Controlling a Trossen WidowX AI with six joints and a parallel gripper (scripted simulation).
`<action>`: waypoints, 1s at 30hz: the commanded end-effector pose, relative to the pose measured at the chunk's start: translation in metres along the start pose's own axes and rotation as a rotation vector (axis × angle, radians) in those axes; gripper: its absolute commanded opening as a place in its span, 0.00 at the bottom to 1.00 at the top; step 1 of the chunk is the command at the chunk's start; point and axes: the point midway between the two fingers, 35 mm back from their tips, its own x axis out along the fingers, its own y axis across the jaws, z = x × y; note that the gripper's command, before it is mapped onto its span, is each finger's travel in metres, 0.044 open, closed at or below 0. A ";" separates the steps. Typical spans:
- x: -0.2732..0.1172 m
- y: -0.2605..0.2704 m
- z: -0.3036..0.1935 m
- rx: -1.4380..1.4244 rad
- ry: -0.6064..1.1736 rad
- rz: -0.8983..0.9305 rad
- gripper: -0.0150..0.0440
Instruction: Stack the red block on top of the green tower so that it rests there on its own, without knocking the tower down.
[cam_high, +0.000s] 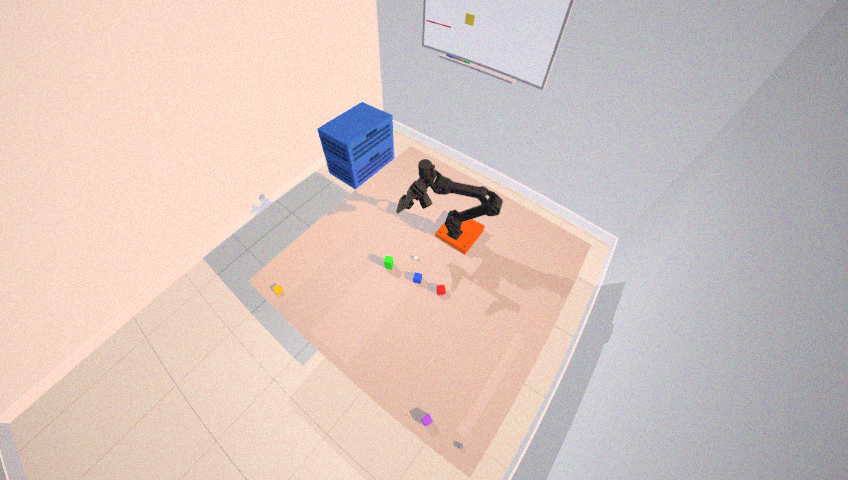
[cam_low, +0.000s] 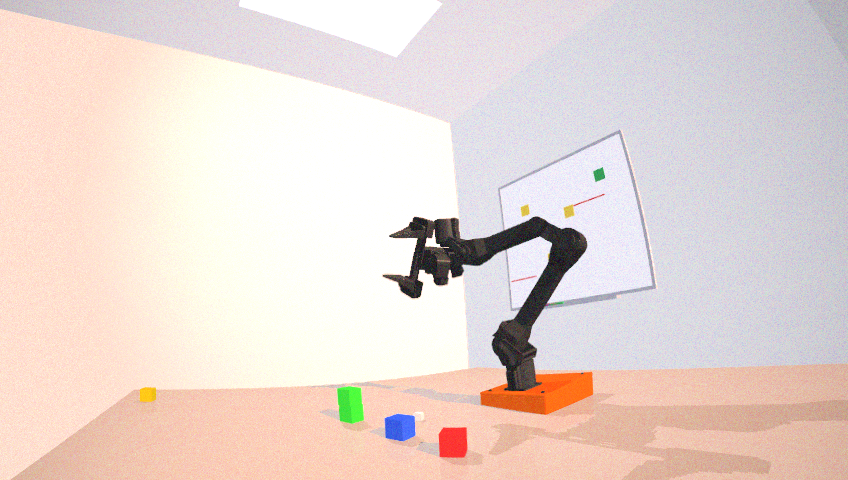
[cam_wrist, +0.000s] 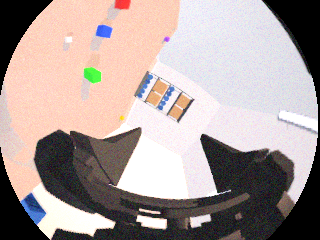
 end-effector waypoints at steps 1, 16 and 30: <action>0.018 0.003 -0.002 0.177 -0.021 0.010 1.00; 0.089 0.027 0.028 0.796 -0.141 0.191 1.00; 0.142 0.051 0.100 1.228 -0.195 0.570 1.00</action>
